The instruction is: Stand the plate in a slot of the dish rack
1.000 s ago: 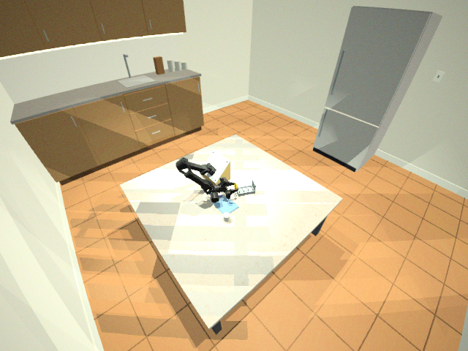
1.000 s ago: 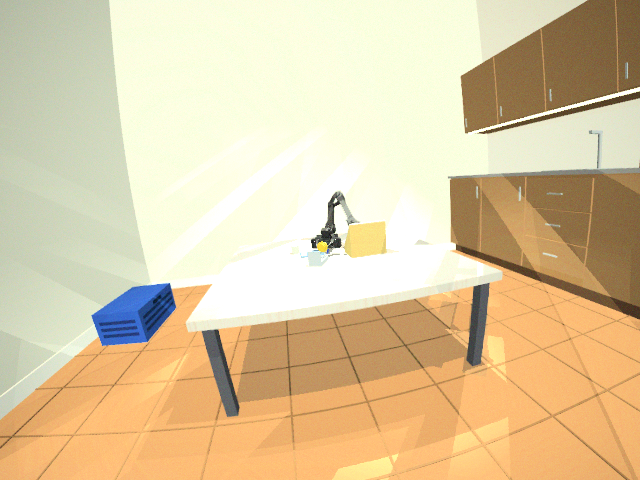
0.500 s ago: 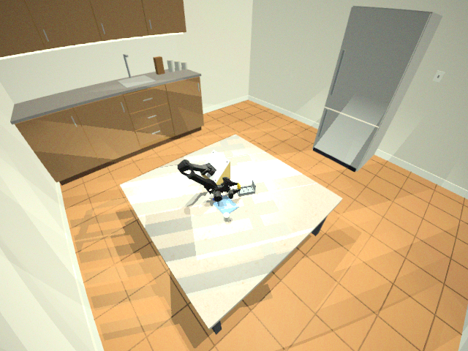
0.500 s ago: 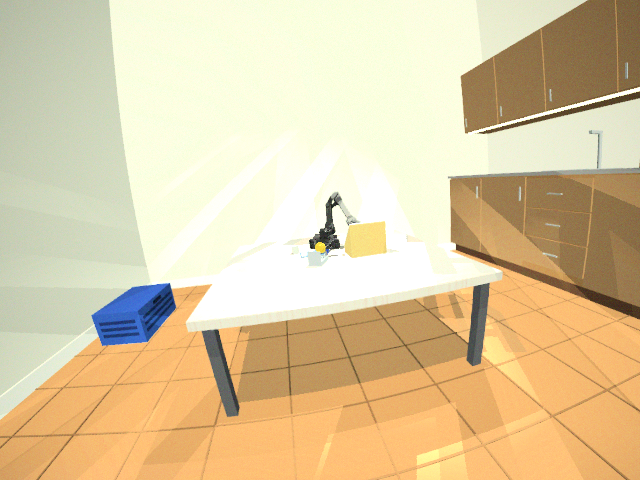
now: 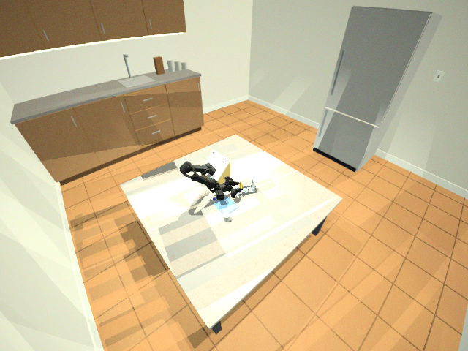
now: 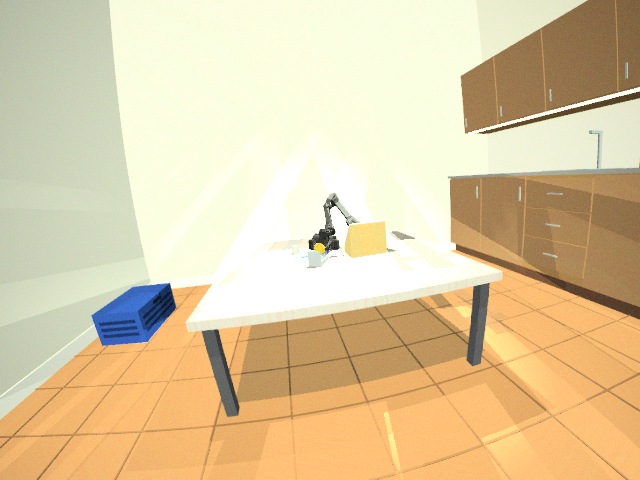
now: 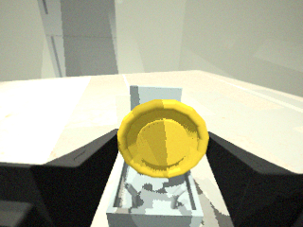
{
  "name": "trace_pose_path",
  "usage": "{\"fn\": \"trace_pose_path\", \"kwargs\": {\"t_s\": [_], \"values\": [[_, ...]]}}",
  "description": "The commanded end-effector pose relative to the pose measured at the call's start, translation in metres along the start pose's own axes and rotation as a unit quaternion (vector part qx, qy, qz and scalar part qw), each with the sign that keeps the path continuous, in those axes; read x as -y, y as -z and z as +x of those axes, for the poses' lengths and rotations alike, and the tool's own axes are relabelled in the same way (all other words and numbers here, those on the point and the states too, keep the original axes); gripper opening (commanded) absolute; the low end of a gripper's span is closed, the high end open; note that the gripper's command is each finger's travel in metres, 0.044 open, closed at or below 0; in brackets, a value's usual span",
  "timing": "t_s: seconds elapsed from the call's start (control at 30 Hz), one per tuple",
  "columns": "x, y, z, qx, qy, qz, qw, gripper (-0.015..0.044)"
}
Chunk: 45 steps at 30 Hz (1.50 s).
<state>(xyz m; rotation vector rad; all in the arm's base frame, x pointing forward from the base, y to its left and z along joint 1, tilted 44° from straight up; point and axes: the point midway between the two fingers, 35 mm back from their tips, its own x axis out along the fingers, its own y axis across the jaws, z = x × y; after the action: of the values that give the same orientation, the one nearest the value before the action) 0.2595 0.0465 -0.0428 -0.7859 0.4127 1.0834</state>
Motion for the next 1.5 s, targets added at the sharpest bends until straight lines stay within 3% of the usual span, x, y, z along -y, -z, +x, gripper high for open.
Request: {"fn": "trace_pose_path", "kwargs": {"t_s": [0.0, 0.73, 1.23, 1.47], "values": [[-0.003, 0.001, 0.004, -0.001, -0.002, 0.003, 1.0, 0.0], [-0.005, 0.016, 0.008, -0.003, 0.001, 0.0, 1.0, 0.0], [-0.005, 0.016, 0.008, -0.003, 0.001, -0.003, 1.0, 0.0394], [-0.005, 0.014, 0.008, -0.003, 0.0, -0.003, 1.0, 0.04]]}}
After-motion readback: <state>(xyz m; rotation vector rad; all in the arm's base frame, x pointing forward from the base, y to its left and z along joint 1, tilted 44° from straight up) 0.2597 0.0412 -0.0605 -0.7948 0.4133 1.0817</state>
